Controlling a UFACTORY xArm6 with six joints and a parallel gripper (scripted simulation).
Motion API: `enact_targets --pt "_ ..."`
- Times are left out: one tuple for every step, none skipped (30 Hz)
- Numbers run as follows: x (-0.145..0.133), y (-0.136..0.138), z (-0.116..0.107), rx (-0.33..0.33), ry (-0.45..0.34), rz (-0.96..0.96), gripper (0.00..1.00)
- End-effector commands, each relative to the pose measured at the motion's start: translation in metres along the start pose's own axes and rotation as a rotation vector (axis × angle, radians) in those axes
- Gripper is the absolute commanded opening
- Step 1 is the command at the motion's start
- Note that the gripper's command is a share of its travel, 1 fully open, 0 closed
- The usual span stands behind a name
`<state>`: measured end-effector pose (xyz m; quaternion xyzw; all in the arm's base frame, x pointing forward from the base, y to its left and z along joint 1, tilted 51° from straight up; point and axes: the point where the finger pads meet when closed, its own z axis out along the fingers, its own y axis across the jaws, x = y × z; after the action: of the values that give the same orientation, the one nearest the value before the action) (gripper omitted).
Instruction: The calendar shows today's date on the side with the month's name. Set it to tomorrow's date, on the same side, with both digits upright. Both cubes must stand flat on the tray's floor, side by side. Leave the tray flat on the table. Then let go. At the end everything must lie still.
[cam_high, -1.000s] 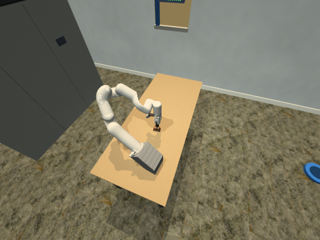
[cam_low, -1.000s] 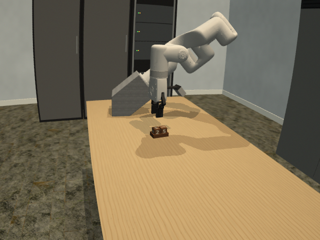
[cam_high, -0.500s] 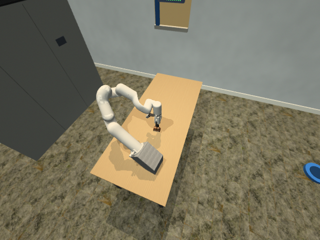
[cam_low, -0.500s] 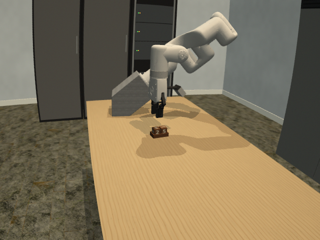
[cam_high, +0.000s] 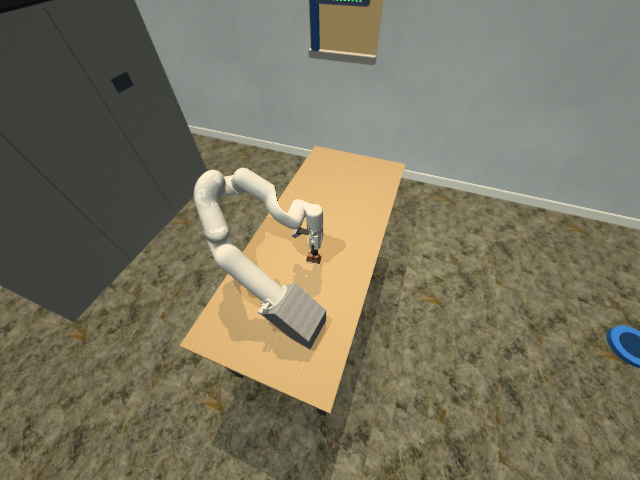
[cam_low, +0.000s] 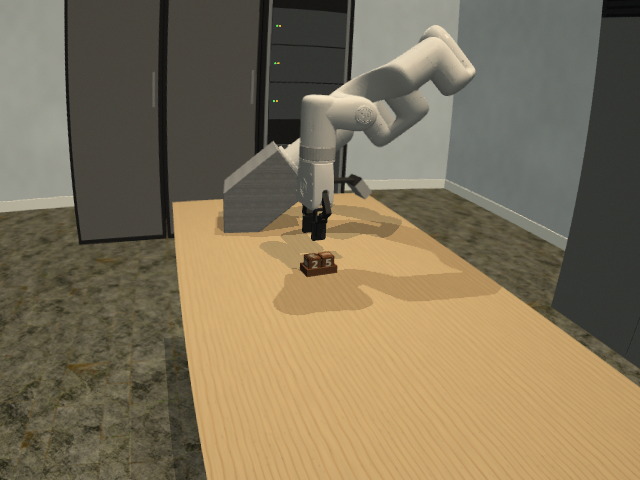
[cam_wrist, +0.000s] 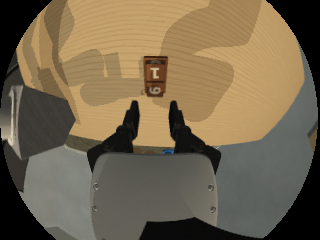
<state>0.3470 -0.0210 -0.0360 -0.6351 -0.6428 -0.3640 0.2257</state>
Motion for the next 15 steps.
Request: enact_targets --pt "0.000 0.001 0.004 -0.002 -0.002 -0.001 0.47" --pt "0.000 0.001 0.005 -0.002 -0.002 -0.001 0.47" --pt "-0.001 0.001 0.007 -0.002 -0.002 -0.001 0.47" --pt "-0.001 0.001 0.009 -0.002 -0.002 -0.001 0.47" --pt "-0.001 0.001 0.010 -0.002 -0.002 -0.001 0.47" --pt "-0.001 0.001 0.012 -0.002 -0.002 -0.001 0.47" --pt "-0.001 0.001 0.013 -0.002 -0.002 -0.001 0.47" --pt "-0.001 0.001 0.015 -0.002 -0.002 -0.001 0.47" --pt "-0.001 0.001 0.017 -0.002 -0.002 -0.001 0.47" --pt "-0.001 0.001 0.017 -0.002 -0.002 -0.001 0.47" --pt "-0.001 0.001 0.017 -0.002 -0.002 -0.001 0.47" --pt "-0.001 0.001 0.018 -0.002 -0.002 -0.001 0.47" --pt "-0.001 0.001 0.020 -0.002 -0.002 -0.001 0.47" --pt "-0.001 0.001 0.021 -0.002 -0.002 -0.001 0.47" --pt "-0.001 0.001 0.023 -0.002 -0.002 -0.001 0.47"
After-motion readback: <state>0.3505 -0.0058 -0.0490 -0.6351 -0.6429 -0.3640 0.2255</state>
